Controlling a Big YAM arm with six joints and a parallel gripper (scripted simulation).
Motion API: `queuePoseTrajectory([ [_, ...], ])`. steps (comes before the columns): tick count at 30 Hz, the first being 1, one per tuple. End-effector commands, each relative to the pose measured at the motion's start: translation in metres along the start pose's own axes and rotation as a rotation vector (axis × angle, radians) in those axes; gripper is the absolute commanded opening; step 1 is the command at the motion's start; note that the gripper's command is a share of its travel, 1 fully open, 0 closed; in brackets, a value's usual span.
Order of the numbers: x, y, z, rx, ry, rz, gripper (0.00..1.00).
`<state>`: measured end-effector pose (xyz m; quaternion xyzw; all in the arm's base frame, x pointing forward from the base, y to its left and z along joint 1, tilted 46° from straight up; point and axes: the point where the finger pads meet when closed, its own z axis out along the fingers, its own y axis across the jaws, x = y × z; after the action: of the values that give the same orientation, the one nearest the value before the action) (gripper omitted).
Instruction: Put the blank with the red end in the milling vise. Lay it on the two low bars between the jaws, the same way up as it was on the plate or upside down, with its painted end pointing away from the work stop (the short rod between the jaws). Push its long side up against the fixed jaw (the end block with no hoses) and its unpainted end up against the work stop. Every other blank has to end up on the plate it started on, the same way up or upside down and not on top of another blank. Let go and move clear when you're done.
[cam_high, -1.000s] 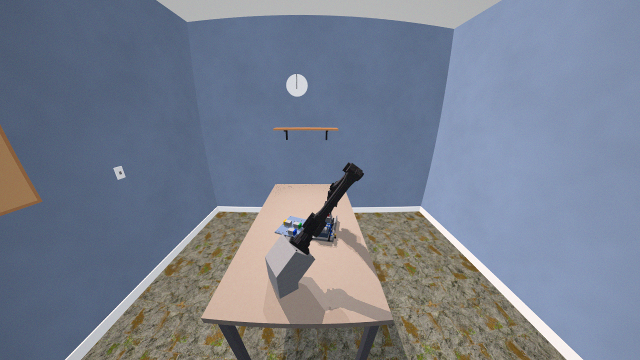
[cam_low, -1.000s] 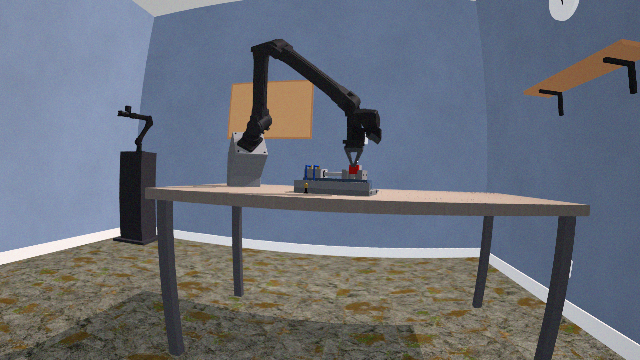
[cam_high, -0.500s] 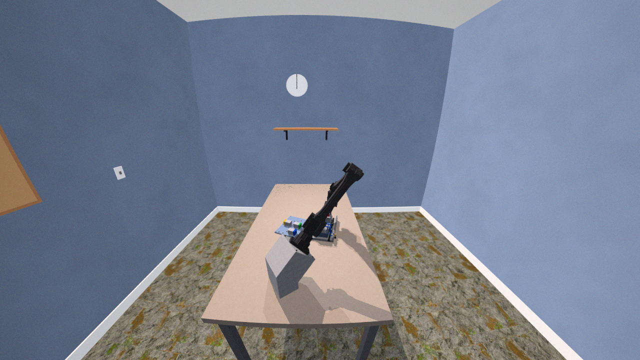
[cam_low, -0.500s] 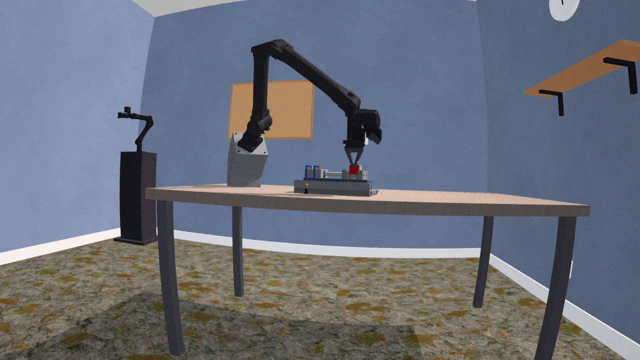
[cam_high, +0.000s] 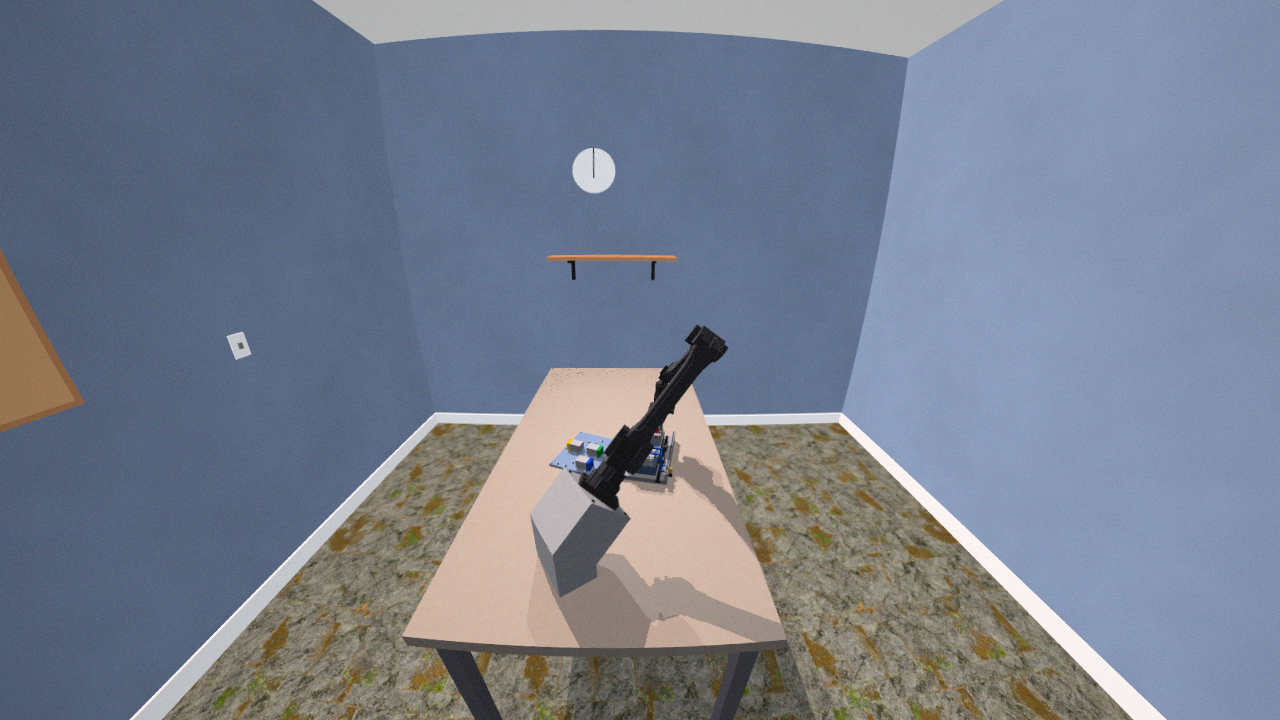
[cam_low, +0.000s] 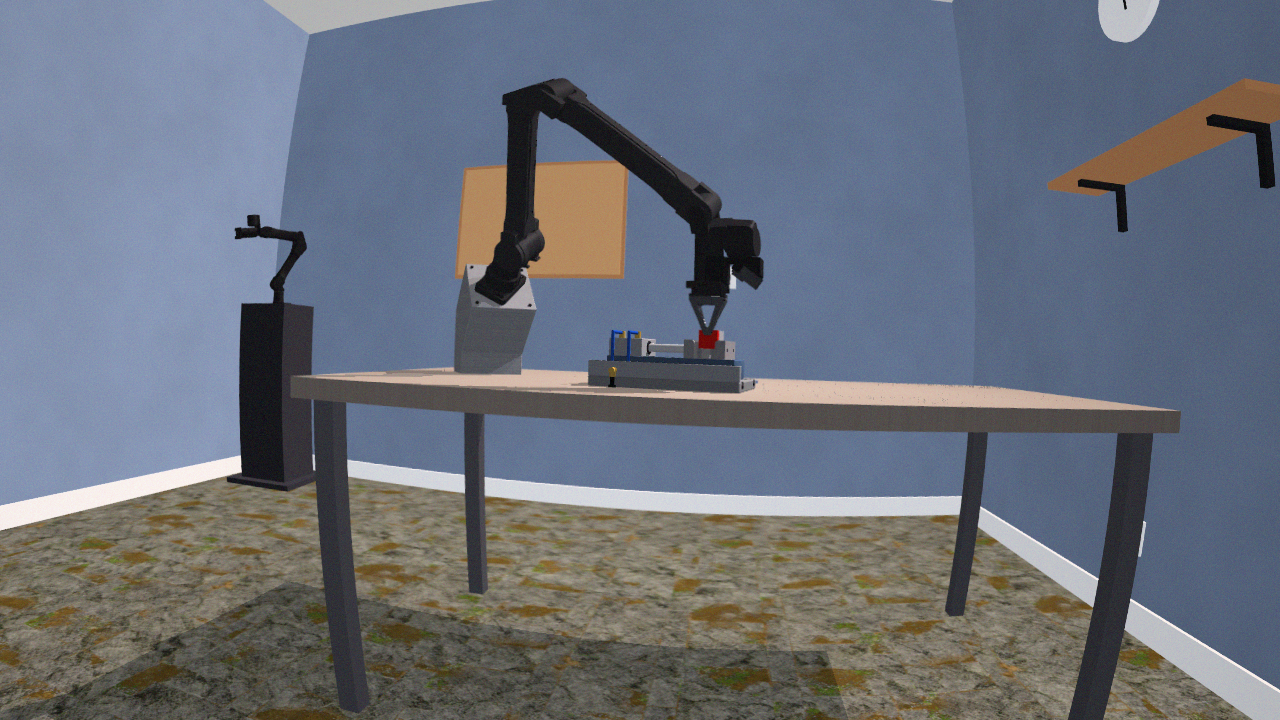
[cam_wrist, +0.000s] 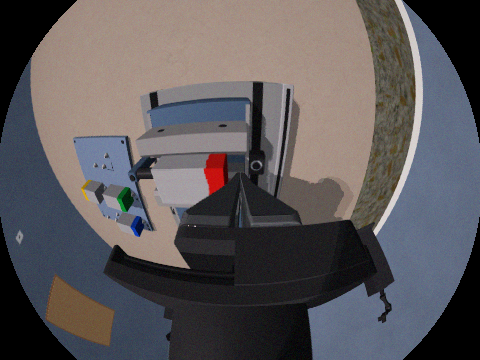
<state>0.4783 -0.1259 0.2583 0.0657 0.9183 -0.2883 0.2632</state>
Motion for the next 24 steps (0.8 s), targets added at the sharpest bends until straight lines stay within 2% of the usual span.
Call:
queuePoseTrajectory([
  [1,0.0001,0.0086,0.0017,-0.007,-0.006,-0.009,0.0],
  [24,-0.0004,0.0164,-0.0004,-0.007,-0.009,-0.003,0.0],
])
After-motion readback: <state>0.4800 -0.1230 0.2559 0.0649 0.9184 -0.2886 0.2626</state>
